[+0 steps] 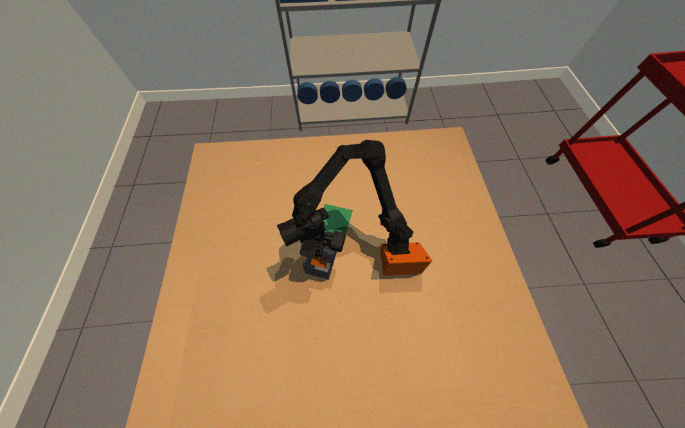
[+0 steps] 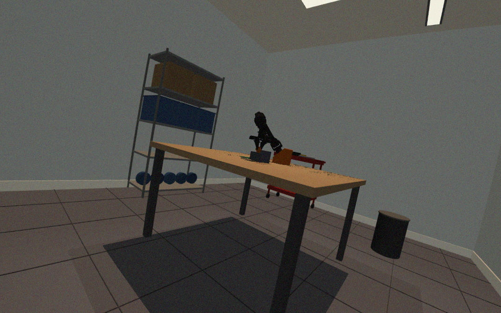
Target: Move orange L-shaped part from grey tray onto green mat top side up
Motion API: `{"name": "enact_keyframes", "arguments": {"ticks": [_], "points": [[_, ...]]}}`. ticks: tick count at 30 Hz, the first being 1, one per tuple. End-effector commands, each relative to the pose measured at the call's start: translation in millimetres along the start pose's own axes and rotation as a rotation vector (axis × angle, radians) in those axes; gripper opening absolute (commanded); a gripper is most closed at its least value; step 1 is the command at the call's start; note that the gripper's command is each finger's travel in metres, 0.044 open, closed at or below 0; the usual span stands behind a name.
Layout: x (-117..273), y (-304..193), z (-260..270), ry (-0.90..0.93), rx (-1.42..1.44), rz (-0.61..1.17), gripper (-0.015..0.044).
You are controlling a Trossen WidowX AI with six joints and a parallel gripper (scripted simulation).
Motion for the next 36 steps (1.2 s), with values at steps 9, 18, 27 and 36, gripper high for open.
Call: {"name": "enact_keyframes", "arguments": {"ticks": [9,18,27,36], "points": [[19.2,0.3,-1.1,0.001,-0.006,-0.006,0.0000],[33.6,0.2,-0.9,0.002,-0.006,-0.006,0.0000],[48.0,0.2,-0.9,0.003,-0.005,-0.006,0.0000],[62.2,0.3,-0.9,0.003,-0.005,-0.006,0.0000]]}}
Point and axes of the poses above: the point midway between the two fingers, 35 mm back from their tips, its own x axis back along the fingers, its own z axis across the jaws, y = z × x, the point moved 4 cm from there along x, back along the fingers, and after that the axes turned 6 degrees about -x, right-handed, at the moved point
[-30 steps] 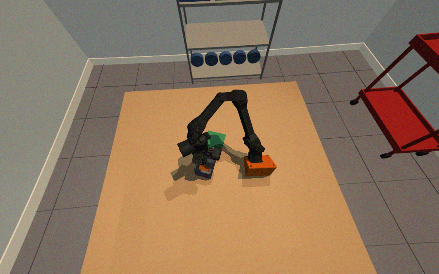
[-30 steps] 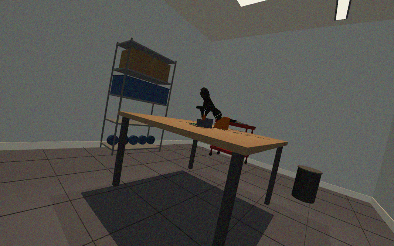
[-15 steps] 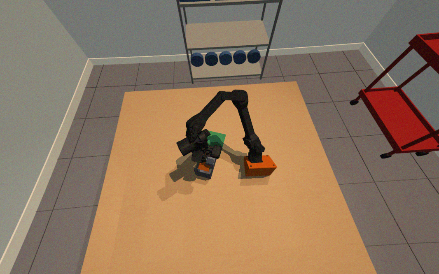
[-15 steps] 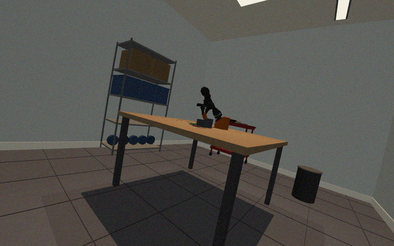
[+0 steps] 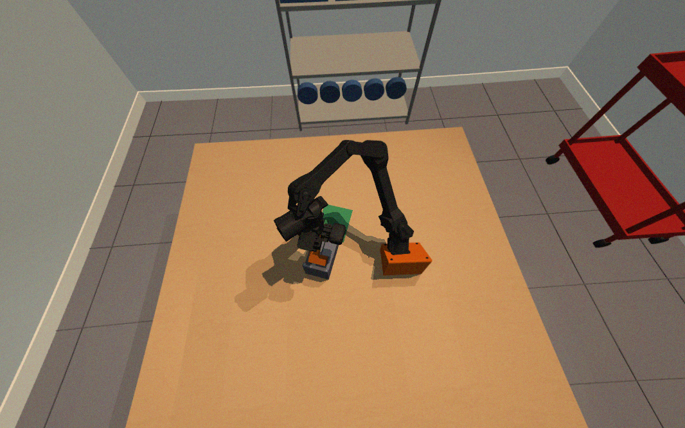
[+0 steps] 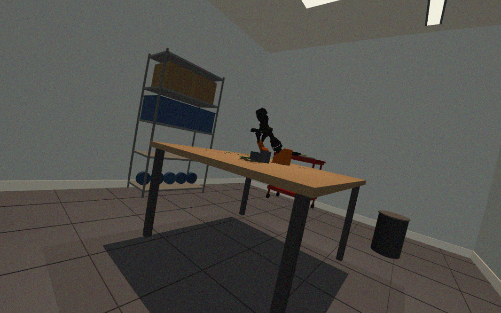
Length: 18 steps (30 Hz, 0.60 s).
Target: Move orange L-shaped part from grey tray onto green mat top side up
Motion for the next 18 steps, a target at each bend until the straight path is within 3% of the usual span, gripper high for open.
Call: {"name": "enact_keyframes", "arguments": {"ticks": [1,18], "points": [[6.5,0.9,-0.8,0.003,-0.006,-0.005,0.0000],[14.8,-9.8,-1.0,0.003,-0.006,-0.005,0.0000]]}}
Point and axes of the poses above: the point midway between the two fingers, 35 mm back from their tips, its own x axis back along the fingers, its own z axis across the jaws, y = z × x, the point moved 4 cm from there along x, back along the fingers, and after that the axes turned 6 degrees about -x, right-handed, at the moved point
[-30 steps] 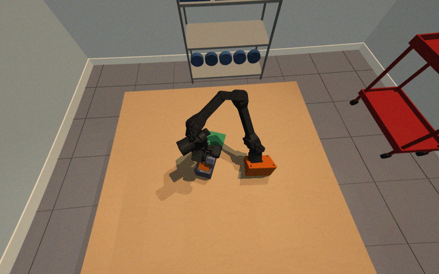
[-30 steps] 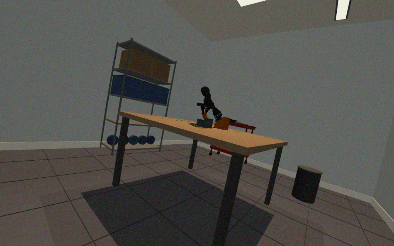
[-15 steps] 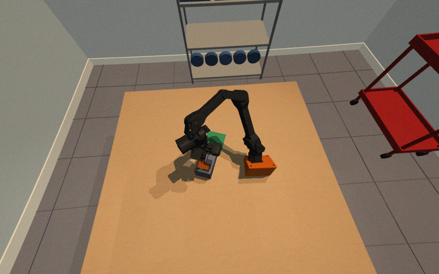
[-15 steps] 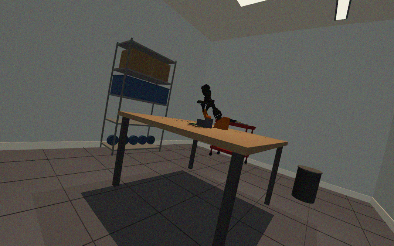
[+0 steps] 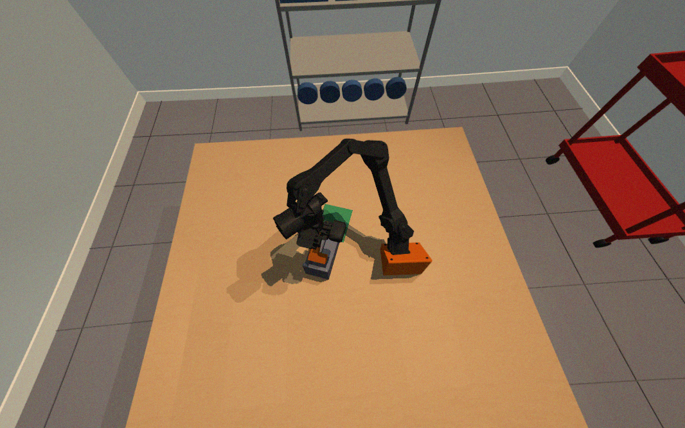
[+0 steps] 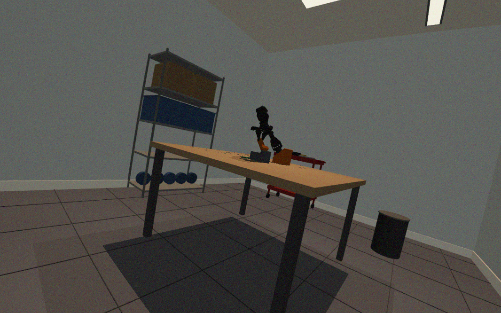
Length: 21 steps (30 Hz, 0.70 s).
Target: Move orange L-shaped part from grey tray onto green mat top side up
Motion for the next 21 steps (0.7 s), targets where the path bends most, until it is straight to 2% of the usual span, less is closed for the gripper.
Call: {"name": "enact_keyframes", "arguments": {"ticks": [1,21], "points": [[0.0,-11.1,-0.7,0.003,-0.002,-0.003,0.0000],[-2.4,-104.7,-5.1,0.003,-0.001,0.002,0.0000]]}}
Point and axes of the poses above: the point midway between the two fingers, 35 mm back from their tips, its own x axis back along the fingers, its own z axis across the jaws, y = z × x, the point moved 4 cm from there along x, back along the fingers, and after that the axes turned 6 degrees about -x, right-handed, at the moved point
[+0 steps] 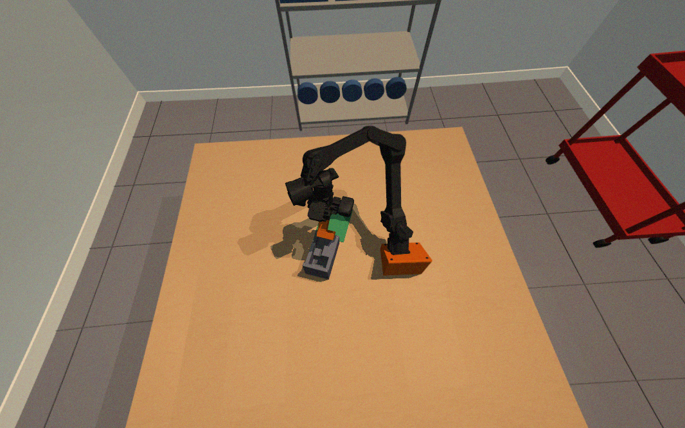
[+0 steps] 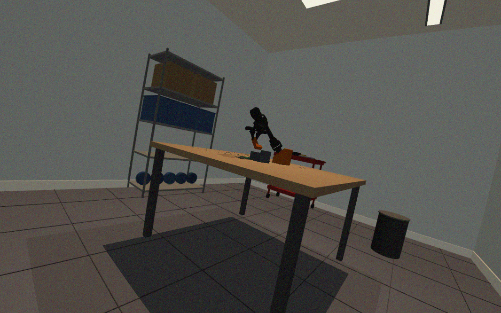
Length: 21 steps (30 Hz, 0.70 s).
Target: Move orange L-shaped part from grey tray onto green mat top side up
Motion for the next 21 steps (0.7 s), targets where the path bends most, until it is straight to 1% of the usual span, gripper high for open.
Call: {"name": "enact_keyframes", "arguments": {"ticks": [1,12,21], "points": [[-1.5,-17.9,1.3,0.001,0.007,0.009,0.0000],[-0.9,-67.9,3.0,0.001,0.007,0.011,0.0000],[-5.9,-71.0,3.2,0.001,0.007,0.011,0.0000]]}}
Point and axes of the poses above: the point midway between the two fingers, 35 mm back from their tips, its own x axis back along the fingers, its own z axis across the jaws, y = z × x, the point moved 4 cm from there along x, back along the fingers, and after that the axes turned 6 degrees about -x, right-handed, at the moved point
